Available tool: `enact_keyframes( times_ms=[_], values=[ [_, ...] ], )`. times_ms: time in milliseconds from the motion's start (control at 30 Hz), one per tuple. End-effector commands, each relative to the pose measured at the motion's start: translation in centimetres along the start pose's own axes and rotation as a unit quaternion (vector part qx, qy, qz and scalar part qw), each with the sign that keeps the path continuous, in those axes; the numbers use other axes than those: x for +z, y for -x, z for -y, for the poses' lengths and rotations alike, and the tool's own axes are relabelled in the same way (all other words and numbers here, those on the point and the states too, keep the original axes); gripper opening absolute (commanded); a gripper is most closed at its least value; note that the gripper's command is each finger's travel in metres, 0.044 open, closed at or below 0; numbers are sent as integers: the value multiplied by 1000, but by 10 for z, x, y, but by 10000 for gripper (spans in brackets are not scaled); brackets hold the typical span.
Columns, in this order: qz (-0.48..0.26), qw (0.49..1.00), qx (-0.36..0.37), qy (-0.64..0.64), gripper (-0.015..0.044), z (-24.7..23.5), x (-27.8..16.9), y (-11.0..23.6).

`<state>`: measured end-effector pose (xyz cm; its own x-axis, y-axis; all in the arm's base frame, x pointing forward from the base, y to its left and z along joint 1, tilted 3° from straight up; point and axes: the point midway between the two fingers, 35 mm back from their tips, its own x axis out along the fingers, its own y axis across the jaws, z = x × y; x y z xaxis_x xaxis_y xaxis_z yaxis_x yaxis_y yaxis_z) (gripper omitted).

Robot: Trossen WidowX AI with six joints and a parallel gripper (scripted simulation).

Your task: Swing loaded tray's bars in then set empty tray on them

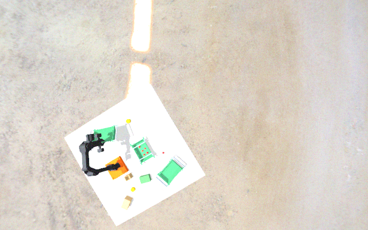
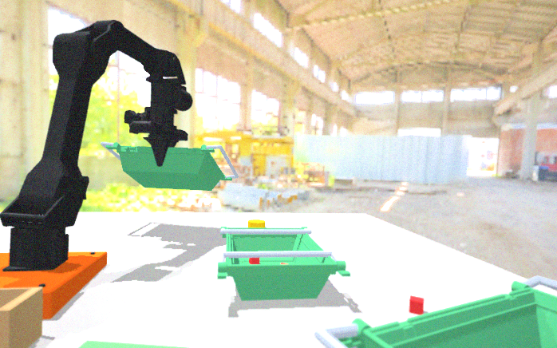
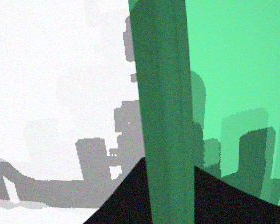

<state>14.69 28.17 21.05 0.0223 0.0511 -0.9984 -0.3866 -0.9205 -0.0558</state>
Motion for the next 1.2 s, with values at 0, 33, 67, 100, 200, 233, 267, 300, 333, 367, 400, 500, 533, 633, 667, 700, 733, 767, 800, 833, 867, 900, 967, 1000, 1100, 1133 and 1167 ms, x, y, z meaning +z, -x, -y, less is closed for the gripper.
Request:
enact_keyframes(
  times_ms=[0,33,67,100,200,233,267,300,333,367,400,500,533,633,667,700,733,767,800,833,867,900,967,1000,1100,1133,1167],
  values=[
    [1,1000,-12,-25,0,1,-13,6],
    [1,999,-12,-31,0,1,-17,6],
    [1,999,-12,-37,0,0,-21,6],
    [1,999,-11,-44,0,0,-24,5],
    [0,998,-11,-62,0,-2,-36,5],
    [0,998,-11,-68,0,-3,-39,5],
    [0,997,-11,-75,0,-3,-43,5],
    [0,997,-11,-81,0,-4,-47,5],
    [-1,996,-10,-87,0,-5,-50,5],
    [-1,996,-10,-93,0,-6,-54,5],
    [-1,995,-10,-99,0,-7,-58,5],
    [-1,993,-10,-118,0,-10,-69,4],
    [-1,992,-10,-124,0,-11,-72,4],
    [-2,990,-9,-143,0,-14,-83,4],
    [-2,989,-9,-149,0,-15,-87,4],
    [-2,988,-9,-155,0,-17,-90,4],
    [-2,987,-9,-161,0,-18,-94,4],
    [-2,986,-9,-167,0,-19,-97,4],
    [-2,985,-9,-173,0,-21,-101,4],
    [-2,984,-9,-179,0,-22,-104,4],
    [-3,983,-8,-185,0,-24,-108,4],
    [-3,981,-8,-192,0,-25,-111,4],
    [-3,979,-8,-204,0,-28,-118,4],
    [-3,978,-8,-210,0,-30,-122,4],
    [-3,974,-8,-228,0,-35,-132,4],
    [-3,972,-8,-234,0,-37,-135,4],
    [-4,971,-8,-240,0,-39,-138,4]
  ],
)
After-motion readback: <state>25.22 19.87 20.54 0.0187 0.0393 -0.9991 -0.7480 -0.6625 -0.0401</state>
